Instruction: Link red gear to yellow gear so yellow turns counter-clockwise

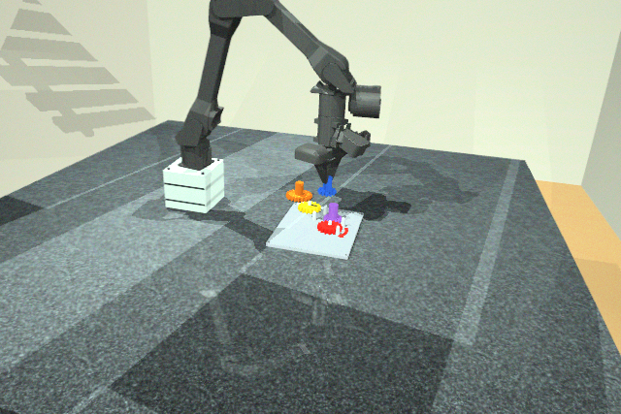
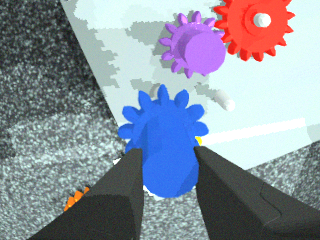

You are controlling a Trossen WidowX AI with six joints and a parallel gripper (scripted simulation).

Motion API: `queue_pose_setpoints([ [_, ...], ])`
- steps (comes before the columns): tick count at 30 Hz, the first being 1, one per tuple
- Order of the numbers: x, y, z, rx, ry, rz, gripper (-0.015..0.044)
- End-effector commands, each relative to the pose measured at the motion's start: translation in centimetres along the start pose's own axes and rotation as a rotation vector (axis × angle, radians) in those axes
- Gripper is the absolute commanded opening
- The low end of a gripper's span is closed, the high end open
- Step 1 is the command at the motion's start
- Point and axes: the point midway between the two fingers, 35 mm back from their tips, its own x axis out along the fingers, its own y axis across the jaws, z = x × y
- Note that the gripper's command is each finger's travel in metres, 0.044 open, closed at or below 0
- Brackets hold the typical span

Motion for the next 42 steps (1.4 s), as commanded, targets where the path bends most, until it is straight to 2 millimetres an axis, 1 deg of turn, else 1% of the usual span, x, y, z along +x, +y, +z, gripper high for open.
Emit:
queue_pose_setpoints([
  [1, -0.03, -0.24, 0.05, -0.005, -0.003, -0.003, 0.0000],
  [4, -0.13, -0.24, 0.05, 0.000, -0.003, -0.003, 0.0000],
  [8, -0.13, -0.24, 0.05, 0.054, -0.003, -0.003, 0.0000],
  [21, -0.14, -0.23, 0.05, 0.422, -0.003, -0.002, 0.0000],
  [23, -0.14, -0.23, 0.05, 0.455, -0.003, -0.002, 0.0000],
  [35, 0.00, -0.21, 0.07, 0.470, -0.003, -0.002, 0.0000],
  [38, 0.21, -0.20, 0.06, 0.441, -0.003, -0.002, 0.0000],
  [42, 0.79, -0.21, 0.03, 0.362, -0.003, -0.002, 0.0000],
])
